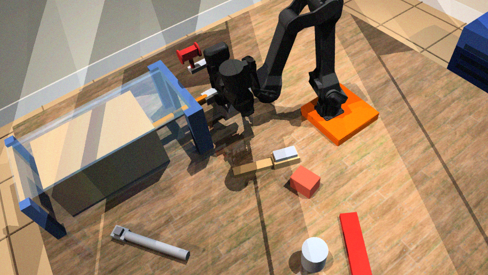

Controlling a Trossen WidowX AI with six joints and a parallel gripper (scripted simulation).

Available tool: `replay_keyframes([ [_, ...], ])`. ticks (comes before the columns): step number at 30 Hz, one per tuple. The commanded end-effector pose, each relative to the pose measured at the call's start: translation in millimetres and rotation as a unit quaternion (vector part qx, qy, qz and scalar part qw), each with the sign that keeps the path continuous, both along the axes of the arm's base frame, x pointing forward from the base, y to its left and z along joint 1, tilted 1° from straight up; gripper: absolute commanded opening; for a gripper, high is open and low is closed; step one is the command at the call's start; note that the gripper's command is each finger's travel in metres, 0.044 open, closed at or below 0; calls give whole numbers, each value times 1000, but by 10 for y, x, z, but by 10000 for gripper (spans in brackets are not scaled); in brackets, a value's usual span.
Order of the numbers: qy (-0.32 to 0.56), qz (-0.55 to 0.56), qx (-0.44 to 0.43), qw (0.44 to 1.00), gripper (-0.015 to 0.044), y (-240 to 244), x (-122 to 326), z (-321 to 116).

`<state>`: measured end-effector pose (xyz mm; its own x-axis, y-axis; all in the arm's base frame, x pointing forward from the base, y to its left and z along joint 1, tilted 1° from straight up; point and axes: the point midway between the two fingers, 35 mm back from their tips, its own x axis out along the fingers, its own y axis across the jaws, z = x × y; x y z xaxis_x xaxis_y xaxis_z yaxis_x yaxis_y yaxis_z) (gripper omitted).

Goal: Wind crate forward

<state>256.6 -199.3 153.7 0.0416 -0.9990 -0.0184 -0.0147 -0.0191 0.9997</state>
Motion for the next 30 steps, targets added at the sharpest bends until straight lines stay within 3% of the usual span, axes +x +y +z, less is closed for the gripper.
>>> replay_keyframes([
  [1, -3, -3, -5, 1000, 0, -18, -4, -22],
  [30, -3, -3, -5, 1000, 0, -14, -5, -264],
])
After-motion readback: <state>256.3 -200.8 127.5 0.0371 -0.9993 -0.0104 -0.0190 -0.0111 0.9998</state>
